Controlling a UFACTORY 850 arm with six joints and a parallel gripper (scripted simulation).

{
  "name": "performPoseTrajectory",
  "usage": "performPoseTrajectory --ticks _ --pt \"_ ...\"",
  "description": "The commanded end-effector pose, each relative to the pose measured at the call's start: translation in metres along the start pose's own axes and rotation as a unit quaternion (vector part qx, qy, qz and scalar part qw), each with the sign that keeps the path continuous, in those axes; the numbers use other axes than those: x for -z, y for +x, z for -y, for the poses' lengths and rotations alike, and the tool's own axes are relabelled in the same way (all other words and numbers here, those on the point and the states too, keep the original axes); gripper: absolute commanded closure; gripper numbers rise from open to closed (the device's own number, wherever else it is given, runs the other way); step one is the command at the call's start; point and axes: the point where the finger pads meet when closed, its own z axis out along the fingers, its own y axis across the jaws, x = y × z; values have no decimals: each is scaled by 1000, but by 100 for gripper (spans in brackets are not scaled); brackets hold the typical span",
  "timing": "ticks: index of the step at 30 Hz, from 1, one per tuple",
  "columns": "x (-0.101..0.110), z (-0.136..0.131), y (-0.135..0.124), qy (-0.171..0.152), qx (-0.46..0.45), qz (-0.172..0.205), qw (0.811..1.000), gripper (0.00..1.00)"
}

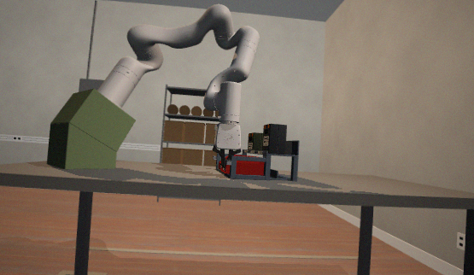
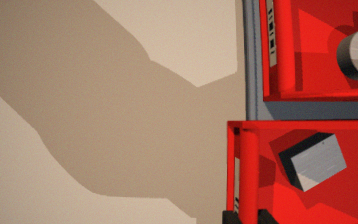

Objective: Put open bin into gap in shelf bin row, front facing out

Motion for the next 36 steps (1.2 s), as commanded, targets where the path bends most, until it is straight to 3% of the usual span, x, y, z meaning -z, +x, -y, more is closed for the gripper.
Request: performPoseTrajectory --ticks 1,36 --pt "0 -1 0 0 0 0 1000 100" --pt "0 -21 0 0 0 0 1000 100"
